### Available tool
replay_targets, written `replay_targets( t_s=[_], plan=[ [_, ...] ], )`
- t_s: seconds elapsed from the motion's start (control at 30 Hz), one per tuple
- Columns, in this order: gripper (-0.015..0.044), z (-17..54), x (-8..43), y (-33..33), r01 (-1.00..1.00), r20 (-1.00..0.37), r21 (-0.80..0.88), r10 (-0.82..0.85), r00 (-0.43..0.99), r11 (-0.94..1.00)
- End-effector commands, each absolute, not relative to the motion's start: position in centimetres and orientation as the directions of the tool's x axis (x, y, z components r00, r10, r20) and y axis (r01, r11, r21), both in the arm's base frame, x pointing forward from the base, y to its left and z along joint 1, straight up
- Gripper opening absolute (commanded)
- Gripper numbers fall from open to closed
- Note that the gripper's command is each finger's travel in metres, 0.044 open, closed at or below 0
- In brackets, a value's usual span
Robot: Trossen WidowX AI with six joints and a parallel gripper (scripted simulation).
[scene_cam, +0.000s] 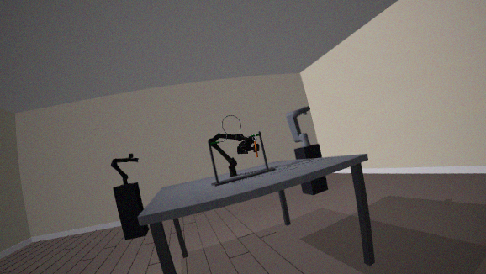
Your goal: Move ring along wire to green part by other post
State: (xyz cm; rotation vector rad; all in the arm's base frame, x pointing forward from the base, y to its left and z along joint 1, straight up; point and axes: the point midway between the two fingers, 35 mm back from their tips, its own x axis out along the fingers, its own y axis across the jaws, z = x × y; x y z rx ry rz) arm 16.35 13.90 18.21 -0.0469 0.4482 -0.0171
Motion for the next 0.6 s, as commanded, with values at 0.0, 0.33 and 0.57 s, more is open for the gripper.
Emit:
replay_targets(
  t_s=[0.0, 0.33, 0.57],
  plan=[
    [0.0423, 19.63, 14.98, 13.98, 0.0, -0.408, -0.045, -0.018, 0.913, 0.999],
    [0.044, 19.63, 14.98, 13.98, 0.0, -0.408, -0.045, -0.018, 0.913, 0.999],
    [0.044, 19.63, 14.98, 13.98, 0.0, -0.408, -0.045, -0.018, 0.913, 0.999]
  ],
)
